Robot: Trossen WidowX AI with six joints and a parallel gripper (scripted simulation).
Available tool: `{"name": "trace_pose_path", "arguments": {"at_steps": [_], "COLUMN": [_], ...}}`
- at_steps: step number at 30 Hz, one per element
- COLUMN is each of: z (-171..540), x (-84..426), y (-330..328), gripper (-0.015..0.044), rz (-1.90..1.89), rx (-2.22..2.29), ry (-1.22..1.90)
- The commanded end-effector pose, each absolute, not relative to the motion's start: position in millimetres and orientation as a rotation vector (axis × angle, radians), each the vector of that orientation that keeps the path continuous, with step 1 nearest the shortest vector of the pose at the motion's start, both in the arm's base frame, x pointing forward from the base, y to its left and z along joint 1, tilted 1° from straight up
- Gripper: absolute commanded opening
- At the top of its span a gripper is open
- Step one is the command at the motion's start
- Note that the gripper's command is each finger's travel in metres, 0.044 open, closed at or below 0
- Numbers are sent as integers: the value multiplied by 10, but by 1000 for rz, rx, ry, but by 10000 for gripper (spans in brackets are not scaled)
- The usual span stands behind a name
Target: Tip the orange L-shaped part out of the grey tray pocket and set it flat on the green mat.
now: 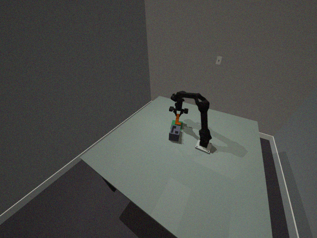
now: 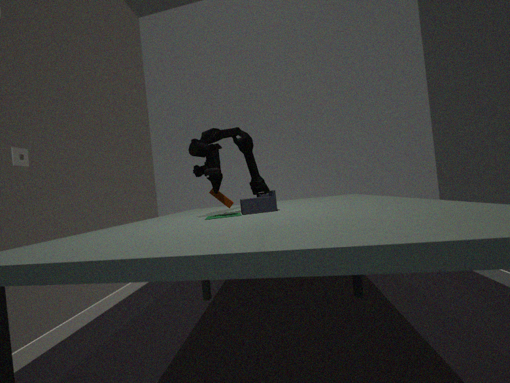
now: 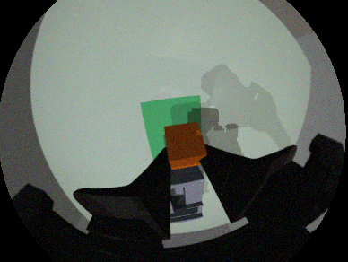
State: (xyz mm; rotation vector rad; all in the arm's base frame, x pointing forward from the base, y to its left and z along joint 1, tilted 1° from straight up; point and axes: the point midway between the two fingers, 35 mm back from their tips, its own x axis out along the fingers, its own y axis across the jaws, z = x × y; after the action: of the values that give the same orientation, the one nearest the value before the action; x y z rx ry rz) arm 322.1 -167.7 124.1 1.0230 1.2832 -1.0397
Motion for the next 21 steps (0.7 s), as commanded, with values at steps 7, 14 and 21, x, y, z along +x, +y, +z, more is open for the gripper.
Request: {"name": "trace_pose_path", "arguments": {"at_steps": [7,14,21], "z": [1058,957,954], "x": [3212,3210,3210], "y": [-1680,-1681,-1681], "gripper": [0,0,0], "rz": [-1040,-1040,-1040], "rx": [1017,1017,1017], "ry": [1292,1292,1292]}}
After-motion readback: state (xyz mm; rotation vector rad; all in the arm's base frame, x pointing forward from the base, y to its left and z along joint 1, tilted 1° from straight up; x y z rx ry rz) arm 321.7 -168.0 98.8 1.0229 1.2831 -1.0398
